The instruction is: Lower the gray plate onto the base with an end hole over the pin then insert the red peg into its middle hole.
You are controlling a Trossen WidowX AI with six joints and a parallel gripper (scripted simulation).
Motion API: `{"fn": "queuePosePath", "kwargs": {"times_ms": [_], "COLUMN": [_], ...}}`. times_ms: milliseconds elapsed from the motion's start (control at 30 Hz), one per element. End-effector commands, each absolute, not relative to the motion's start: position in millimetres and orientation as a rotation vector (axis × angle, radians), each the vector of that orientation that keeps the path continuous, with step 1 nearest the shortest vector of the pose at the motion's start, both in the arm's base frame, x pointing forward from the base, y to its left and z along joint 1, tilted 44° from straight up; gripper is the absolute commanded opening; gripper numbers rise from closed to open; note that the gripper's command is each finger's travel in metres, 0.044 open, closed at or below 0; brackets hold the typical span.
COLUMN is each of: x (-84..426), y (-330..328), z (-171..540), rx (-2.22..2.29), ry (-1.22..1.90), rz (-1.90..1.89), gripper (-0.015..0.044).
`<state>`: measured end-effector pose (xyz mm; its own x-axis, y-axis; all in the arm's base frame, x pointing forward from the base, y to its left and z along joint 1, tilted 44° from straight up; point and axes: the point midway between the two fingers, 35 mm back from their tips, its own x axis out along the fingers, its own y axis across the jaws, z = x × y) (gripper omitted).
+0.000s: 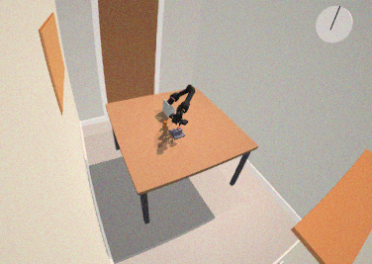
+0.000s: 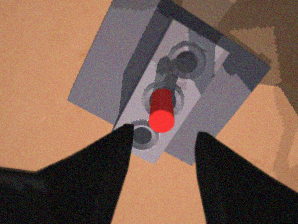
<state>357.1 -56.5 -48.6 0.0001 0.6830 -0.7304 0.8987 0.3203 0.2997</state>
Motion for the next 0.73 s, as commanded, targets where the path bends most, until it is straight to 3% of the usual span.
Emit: {"fn": "queuePosePath", "kwargs": {"times_ms": [0,700], "x": [357.3,356.2], "y": [-58.5,-68.6], "z": [-46.2,-34.5], "rx": [1.42,1.42], "ry": [1.742,1.742], "rz": [-0.318,-0.319], "gripper": [0.015,0.015]}}
